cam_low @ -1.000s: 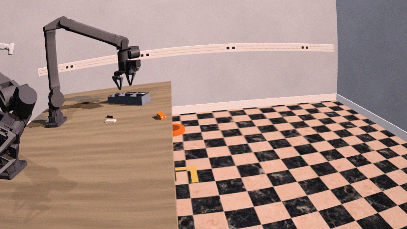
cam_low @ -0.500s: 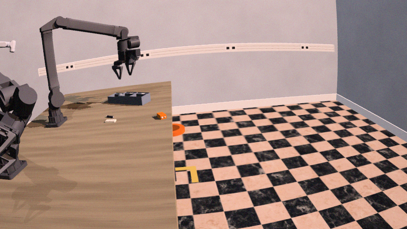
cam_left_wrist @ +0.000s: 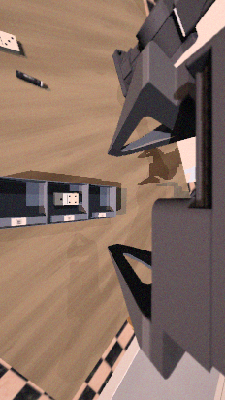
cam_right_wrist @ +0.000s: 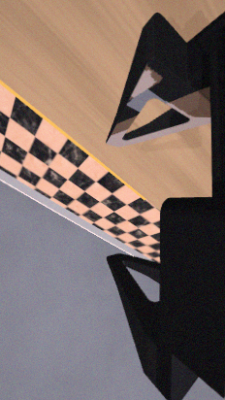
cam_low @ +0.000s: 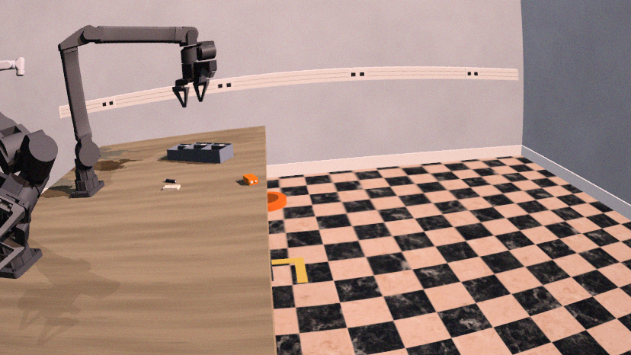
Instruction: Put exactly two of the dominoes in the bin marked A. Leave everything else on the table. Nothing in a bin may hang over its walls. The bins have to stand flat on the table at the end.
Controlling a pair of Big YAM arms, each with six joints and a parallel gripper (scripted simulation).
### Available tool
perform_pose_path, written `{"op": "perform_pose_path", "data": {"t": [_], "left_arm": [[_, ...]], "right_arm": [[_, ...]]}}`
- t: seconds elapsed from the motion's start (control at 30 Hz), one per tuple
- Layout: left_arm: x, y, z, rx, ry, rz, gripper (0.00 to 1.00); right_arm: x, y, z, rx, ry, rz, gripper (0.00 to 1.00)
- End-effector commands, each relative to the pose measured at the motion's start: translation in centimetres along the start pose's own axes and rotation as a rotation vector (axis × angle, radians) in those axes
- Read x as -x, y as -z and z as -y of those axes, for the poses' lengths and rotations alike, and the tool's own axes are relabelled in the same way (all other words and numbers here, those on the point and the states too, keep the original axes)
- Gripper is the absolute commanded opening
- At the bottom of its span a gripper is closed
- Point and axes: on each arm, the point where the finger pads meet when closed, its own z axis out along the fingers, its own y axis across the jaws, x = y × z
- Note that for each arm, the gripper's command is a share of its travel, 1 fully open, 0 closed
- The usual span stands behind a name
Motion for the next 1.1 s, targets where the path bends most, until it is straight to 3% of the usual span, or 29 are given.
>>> {"op": "perform_pose_path", "data": {"t": [0.0,1.07], "left_arm": [[0.6,4.04,-0.95,0.052,-0.003,0.025,1.0],[0.74,4.1,-1.07,0.039,-0.003,0.019,1.0]], "right_arm": [[0.23,-0.08,-0.29,0.0,-0.009,0.006,1.0],[0.23,-0.08,-0.29,0.0,-0.009,0.006,1.0]]}}
